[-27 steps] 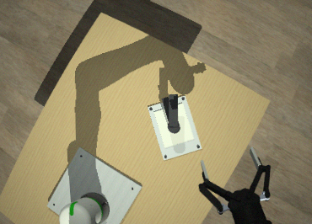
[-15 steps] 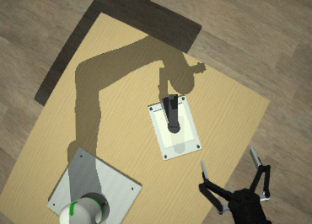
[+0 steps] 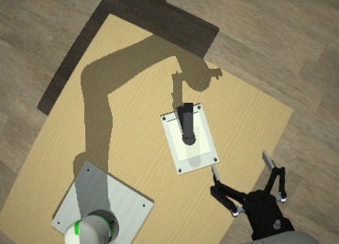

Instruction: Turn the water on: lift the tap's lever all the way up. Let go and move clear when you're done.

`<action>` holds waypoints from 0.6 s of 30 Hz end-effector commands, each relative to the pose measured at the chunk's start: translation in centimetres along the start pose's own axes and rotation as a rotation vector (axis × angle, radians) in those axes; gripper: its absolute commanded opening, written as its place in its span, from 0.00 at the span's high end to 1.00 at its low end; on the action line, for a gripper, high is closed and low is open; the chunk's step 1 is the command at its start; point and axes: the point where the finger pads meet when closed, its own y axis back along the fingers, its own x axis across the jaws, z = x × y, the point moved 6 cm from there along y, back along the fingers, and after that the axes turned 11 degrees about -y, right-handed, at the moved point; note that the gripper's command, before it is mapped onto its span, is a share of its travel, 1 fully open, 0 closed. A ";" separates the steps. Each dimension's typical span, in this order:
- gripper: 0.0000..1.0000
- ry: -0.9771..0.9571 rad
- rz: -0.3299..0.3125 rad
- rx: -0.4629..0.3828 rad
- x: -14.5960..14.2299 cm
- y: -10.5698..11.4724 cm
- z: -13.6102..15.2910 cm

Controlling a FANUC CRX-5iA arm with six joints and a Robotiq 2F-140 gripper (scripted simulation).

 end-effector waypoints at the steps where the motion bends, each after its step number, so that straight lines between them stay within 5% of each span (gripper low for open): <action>1: 0.00 -0.075 0.019 0.110 0.8 -4.1 0.8; 5: 0.00 -0.129 0.019 0.212 1.9 -7.5 1.5; 7: 0.00 -0.129 0.019 0.212 1.9 -7.5 1.5; 10: 0.00 -0.175 -0.002 0.328 3.3 -11.2 2.3; 18: 0.00 -0.217 -0.100 0.529 6.5 -17.3 4.4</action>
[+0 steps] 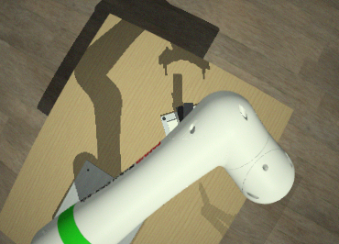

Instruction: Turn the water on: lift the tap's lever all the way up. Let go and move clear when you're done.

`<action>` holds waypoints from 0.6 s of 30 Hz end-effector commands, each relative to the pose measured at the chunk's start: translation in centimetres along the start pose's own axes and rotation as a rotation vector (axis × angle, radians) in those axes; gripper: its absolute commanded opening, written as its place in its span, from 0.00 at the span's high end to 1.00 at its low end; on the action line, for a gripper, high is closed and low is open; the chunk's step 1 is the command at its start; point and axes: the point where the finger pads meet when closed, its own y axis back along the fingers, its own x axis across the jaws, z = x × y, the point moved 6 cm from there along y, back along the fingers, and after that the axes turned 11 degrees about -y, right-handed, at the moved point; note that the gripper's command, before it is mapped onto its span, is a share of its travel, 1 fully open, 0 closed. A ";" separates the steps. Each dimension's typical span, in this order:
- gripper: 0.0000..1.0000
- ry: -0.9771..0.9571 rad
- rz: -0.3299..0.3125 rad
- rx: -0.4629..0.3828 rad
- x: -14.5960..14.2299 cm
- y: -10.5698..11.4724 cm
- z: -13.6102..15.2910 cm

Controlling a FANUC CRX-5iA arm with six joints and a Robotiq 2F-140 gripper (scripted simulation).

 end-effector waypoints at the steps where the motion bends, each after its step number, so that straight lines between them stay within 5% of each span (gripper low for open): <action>1: 0.00 -0.044 -0.084 0.122 2.6 -2.9 2.5; 6: 0.00 -0.048 -0.110 0.147 3.3 -3.6 3.1; 12: 0.00 -0.049 -0.280 0.241 7.9 -6.5 7.1; 18: 0.00 -0.046 -0.302 0.247 8.6 -6.8 7.6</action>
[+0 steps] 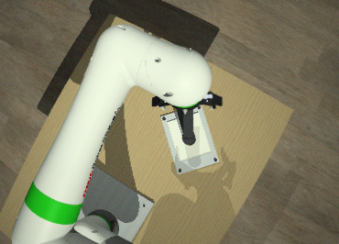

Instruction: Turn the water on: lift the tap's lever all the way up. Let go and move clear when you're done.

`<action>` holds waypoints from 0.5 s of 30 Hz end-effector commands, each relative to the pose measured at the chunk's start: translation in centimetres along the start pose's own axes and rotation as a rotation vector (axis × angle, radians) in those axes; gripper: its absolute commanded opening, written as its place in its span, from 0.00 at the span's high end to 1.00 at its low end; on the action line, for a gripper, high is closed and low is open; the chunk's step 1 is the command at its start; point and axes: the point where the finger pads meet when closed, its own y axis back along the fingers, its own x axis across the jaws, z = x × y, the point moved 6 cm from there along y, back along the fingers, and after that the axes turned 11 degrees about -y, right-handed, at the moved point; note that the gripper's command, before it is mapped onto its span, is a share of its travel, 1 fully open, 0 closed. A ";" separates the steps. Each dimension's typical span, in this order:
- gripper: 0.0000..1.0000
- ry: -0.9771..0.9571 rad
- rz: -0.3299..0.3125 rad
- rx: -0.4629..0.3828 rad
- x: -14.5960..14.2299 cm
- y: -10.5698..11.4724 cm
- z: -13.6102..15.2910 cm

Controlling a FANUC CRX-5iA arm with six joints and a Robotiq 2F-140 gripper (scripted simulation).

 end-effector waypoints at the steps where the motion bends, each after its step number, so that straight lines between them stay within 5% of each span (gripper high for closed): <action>1: 0.00 -0.004 -0.013 0.008 0.3 -0.1 0.2; 2: 1.00 -0.004 -0.013 0.008 0.3 -0.1 0.2; 15: 1.00 -0.004 -0.013 0.008 0.3 -0.1 0.2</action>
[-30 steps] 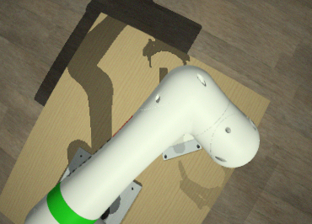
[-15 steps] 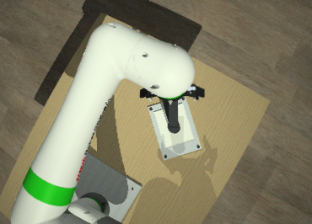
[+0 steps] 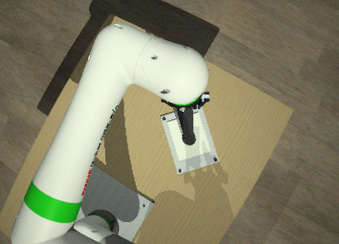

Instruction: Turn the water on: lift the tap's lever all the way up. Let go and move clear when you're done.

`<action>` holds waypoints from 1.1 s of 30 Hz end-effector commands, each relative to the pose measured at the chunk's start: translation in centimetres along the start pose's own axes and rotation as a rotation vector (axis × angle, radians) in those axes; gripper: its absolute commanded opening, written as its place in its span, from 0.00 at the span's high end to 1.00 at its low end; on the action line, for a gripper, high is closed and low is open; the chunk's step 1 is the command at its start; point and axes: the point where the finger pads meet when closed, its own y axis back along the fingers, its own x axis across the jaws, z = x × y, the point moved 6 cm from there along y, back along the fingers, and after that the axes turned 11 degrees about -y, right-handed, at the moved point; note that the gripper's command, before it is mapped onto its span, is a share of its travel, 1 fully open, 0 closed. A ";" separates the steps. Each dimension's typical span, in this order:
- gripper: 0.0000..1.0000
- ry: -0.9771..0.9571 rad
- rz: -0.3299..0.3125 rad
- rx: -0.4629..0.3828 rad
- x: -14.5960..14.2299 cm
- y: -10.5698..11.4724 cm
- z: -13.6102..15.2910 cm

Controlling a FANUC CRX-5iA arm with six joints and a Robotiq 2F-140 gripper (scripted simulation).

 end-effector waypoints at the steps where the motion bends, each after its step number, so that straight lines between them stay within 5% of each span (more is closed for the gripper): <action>1: 1.00 0.000 0.000 0.000 0.0 0.0 0.0; 31: 1.00 0.000 0.000 0.000 0.0 0.0 0.0; 32: 0.57 0.000 0.000 0.000 0.0 0.0 0.0; 33: 0.57 0.000 0.000 0.000 0.0 0.0 0.0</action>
